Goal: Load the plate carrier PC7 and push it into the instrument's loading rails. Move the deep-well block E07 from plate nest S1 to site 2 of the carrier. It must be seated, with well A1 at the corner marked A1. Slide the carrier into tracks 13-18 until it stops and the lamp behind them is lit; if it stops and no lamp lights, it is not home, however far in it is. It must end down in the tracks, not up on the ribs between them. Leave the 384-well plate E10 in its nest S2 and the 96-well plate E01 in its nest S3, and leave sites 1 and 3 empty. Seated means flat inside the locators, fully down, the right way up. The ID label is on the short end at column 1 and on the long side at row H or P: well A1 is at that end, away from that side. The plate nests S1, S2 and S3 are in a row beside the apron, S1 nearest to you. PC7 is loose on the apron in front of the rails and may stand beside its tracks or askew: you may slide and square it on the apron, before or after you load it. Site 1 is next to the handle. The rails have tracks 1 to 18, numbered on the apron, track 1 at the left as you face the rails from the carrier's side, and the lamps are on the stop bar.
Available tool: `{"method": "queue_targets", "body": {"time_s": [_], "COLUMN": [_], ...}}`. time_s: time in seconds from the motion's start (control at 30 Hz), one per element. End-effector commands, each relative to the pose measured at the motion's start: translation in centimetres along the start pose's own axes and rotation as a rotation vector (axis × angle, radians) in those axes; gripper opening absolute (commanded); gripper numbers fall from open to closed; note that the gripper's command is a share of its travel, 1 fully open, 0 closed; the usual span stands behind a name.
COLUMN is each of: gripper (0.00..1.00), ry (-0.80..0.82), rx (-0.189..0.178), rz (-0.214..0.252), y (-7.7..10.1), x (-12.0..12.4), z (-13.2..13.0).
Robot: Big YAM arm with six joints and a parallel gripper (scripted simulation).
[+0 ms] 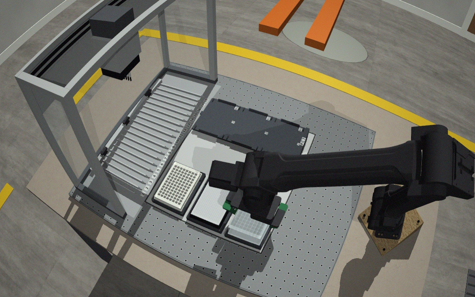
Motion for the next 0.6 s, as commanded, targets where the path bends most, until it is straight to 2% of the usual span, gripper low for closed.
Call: {"method": "queue_targets", "body": {"time_s": [0.0, 0.2, 0.23, 0.57], "gripper": [1.00, 1.00, 0.00, 0.00], "ry": [0.009, 0.009, 0.011, 0.009], "rx": [-0.031, -0.031, -0.024, -0.031], "rz": [0.007, 0.007, 0.005, 0.006], "y": [0.92, 0.92, 1.07, 1.02], "x": [0.66, 0.66, 0.57, 0.53], "z": [1.03, 1.03, 1.35, 1.12]}}
Point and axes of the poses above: the point where the finger pads meet when closed, its own y axis back along the fingers, its own z axis across the jaws, x = y × z, the point moved 4 cm from there along y, back along the fingers, and after that the axes turned 5 degrees about -y, right-handed, at the moved point
